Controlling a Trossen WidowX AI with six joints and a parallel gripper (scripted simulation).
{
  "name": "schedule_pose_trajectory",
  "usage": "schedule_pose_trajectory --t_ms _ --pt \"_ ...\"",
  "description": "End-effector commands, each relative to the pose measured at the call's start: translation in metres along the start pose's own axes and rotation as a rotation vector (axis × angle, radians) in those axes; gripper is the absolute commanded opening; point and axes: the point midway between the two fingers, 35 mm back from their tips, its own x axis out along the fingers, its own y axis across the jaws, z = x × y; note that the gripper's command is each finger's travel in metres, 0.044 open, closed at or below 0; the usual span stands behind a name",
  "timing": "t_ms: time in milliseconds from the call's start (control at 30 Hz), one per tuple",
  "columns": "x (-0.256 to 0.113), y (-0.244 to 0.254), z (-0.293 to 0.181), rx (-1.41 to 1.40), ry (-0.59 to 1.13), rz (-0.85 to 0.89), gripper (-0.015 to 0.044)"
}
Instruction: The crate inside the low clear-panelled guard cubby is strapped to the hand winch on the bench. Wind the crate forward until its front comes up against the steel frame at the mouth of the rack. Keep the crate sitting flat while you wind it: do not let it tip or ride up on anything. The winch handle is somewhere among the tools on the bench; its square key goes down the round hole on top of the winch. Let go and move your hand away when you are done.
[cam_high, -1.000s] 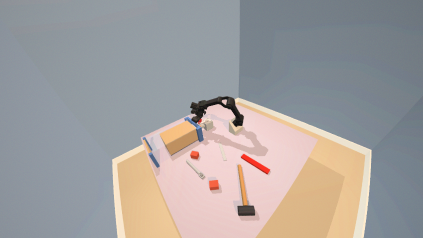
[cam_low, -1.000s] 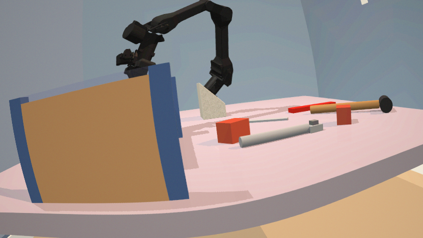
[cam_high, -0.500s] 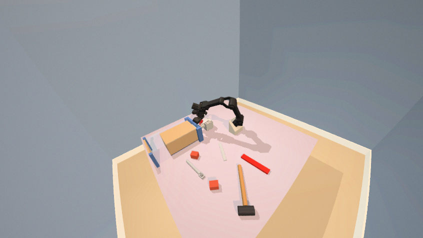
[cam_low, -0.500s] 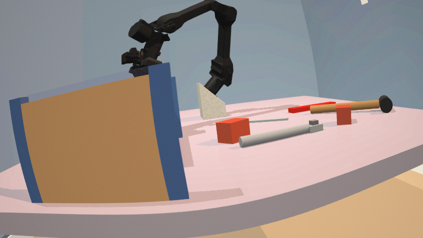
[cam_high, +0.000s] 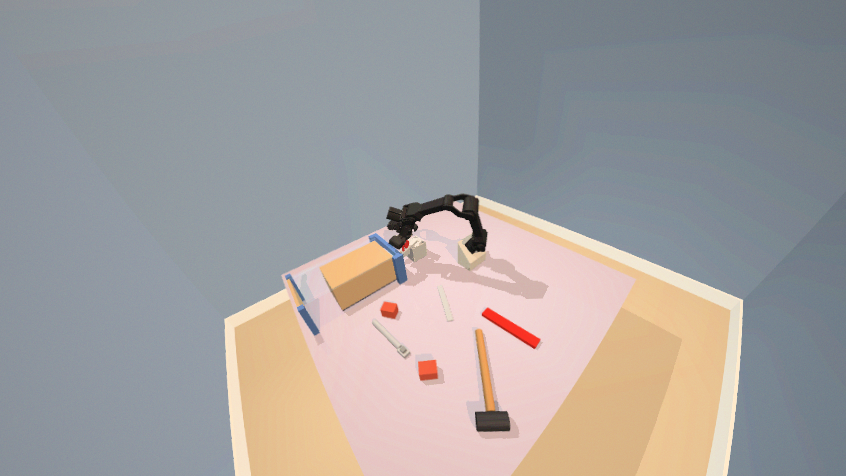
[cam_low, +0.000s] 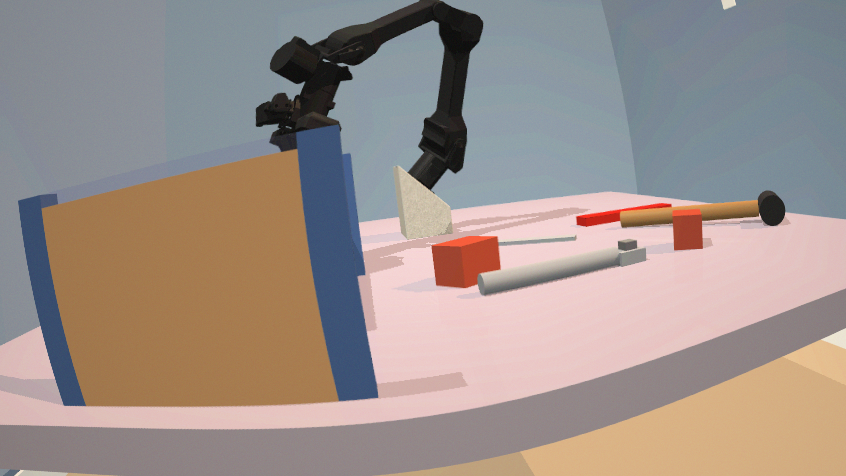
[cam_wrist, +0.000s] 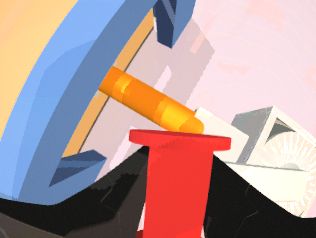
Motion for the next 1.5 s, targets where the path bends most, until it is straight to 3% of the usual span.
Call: schedule_pose_trajectory --t_ms 0,1467 --pt "-0.002 0.000 -0.011 0.006 0.021 0.001 0.0000" --pt "-0.026 -0.020 -0.062 0.008 0.025 -0.001 0.0000"
